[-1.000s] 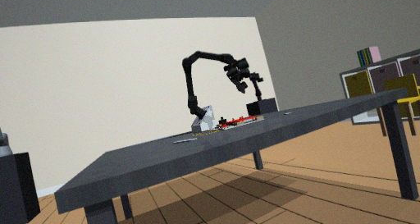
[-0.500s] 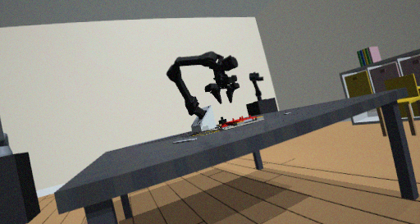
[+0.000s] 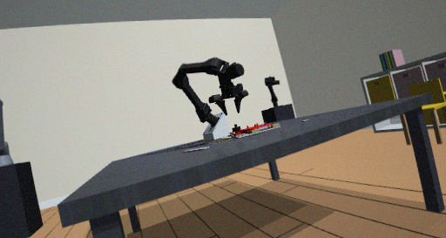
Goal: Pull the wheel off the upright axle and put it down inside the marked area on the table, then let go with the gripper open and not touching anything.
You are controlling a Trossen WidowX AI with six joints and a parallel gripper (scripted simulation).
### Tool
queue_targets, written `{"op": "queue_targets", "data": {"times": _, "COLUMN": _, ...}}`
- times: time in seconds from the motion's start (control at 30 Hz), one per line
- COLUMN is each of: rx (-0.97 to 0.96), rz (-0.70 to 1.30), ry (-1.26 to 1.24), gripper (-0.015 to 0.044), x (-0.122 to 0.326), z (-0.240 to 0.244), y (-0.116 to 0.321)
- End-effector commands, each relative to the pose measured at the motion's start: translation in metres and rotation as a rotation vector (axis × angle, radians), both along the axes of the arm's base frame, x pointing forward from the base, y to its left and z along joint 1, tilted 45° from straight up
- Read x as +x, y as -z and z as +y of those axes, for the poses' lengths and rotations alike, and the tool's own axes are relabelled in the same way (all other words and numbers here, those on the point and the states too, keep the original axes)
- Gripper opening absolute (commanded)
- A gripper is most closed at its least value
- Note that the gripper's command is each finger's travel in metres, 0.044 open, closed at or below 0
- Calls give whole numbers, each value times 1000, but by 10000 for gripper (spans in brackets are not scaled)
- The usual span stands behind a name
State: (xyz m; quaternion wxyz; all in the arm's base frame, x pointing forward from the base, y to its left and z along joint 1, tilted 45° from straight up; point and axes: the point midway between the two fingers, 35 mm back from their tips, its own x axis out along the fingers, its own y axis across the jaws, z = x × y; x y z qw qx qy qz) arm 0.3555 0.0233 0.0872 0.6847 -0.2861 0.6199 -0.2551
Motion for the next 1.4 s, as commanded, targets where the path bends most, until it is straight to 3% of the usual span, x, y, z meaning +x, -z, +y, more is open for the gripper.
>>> {"op": "queue_targets", "data": {"times": 0.0, "rx": 6, "rz": -2, "ry": 2, "gripper": 300, "x": -2, "z": -2, "y": 4}}
{"op": "queue_targets", "data": {"times": 0.3, "rx": 4, "rz": -3, "ry": 2, "gripper": 300, "x": 6, "z": -48, "y": 49}}
{"op": "queue_targets", "data": {"times": 0.47, "rx": 3, "rz": -3, "ry": 3, "gripper": 300, "x": 7, "z": -52, "y": 53}}
{"op": "queue_targets", "data": {"times": 0.6, "rx": 7, "rz": 1, "ry": 17, "gripper": 195, "x": 6, "z": -50, "y": 50}}
{"op": "queue_targets", "data": {"times": 0.87, "rx": 7, "rz": 1, "ry": 17, "gripper": 142, "x": 6, "z": -50, "y": 50}}
{"op": "queue_targets", "data": {"times": 1.03, "rx": 7, "rz": 0, "ry": 16, "gripper": 10, "x": 6, "z": -50, "y": 50}}
{"op": "queue_targets", "data": {"times": 1.37, "rx": 7, "rz": 0, "ry": 15, "gripper": 0, "x": 5, "z": -47, "y": 48}}
